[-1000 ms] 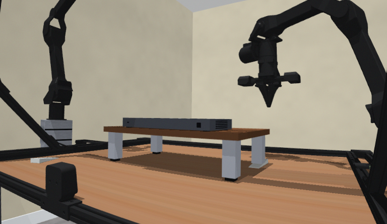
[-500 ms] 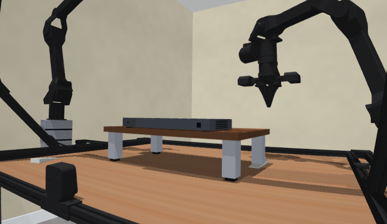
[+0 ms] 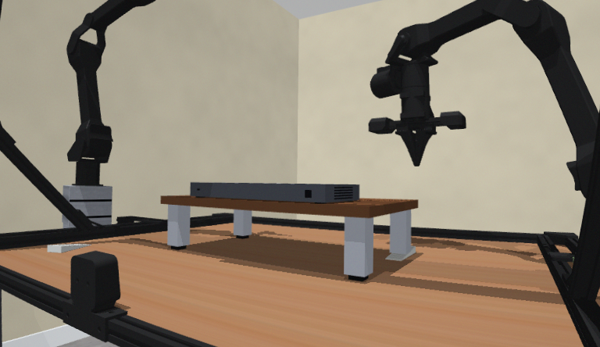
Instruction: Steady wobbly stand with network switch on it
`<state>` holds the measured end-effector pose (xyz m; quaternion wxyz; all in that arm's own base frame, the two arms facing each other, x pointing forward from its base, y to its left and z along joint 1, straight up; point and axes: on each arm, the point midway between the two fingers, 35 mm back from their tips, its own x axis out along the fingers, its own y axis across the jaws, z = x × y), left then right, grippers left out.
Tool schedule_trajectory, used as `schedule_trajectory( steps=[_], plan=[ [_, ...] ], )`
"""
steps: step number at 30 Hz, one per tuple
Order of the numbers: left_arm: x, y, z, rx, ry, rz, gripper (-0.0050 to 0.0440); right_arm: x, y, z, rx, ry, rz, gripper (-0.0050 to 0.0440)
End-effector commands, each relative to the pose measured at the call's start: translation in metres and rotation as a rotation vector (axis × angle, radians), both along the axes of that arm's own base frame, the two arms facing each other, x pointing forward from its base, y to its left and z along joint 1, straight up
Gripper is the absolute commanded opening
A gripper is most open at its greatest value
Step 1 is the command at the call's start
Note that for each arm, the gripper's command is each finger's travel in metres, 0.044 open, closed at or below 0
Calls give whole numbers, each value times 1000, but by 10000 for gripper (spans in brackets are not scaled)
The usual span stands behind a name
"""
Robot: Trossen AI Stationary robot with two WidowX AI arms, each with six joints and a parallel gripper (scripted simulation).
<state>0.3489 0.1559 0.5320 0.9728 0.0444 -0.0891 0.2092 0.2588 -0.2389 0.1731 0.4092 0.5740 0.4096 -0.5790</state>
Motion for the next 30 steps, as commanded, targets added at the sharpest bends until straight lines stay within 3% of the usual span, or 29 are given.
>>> schedule_trajectory(
  steps=[1, 6, 16, 23, 30],
  plan=[
    [11, 5, -41, -40, 113, 3, 440, 0, 0, 0, 0, 0, 0, 0],
    [11, 5, -42, -48, 118, 1, 440, 0, 0, 0, 0, 0, 0, 0],
    [12, 8, -187, -221, 551, 3, 440, 0, 0, 0, 0, 0, 0, 0],
    [12, 7, -187, -228, 554, 2, 440, 0, 0, 0, 0, 0, 0, 0],
    [-16, -4, -280, -347, 852, -2, 440, 0, 0, 0, 0, 0, 0, 0]
  ],
)
